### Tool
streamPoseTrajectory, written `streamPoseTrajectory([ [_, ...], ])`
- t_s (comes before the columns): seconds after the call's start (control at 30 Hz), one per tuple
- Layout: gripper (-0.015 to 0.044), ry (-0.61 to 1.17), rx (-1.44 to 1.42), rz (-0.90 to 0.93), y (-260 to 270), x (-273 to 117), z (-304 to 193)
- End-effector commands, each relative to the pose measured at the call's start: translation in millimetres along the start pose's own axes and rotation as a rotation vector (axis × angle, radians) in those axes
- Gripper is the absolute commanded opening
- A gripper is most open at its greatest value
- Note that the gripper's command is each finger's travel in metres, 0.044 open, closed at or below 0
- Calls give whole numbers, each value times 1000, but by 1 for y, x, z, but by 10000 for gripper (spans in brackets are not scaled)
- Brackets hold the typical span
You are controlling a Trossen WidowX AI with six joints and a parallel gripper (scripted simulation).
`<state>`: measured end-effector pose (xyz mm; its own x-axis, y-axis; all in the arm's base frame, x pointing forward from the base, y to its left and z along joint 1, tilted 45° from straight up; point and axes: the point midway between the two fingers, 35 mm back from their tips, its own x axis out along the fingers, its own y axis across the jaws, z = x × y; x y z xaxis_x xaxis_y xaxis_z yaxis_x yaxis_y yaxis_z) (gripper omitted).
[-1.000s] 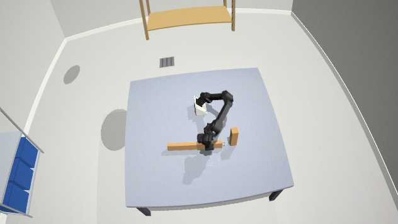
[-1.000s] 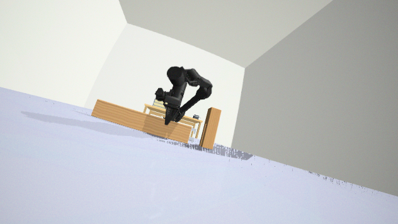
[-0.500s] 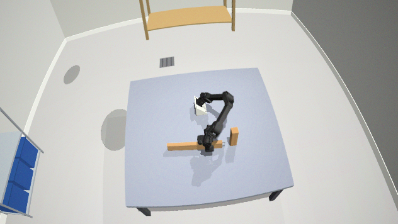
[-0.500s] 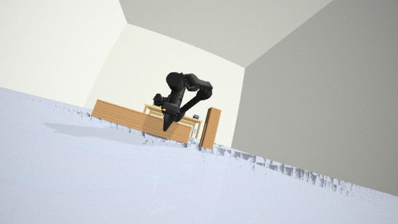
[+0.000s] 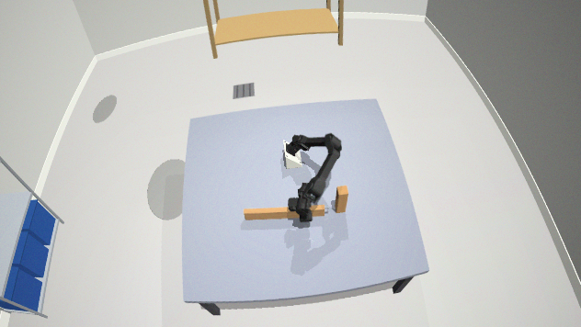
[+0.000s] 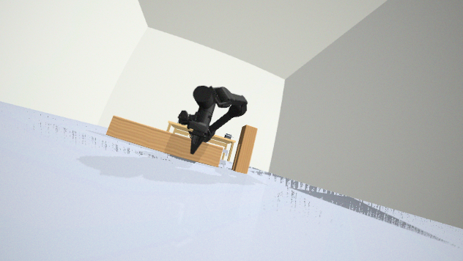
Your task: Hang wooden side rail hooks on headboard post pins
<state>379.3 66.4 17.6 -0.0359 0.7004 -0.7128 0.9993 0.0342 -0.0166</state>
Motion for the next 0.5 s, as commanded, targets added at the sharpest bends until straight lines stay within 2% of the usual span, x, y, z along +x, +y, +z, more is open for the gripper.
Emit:
streamPoseTrajectory([
  [0.0, 92, 5, 4, 1, 0, 1, 0],
  [0.13, 65, 5, 4, 1, 0, 1, 0],
  [0.23, 0, 5, 4, 1, 0, 1, 0],
  [0.47, 0, 5, -1, 1, 0, 0, 0],
])
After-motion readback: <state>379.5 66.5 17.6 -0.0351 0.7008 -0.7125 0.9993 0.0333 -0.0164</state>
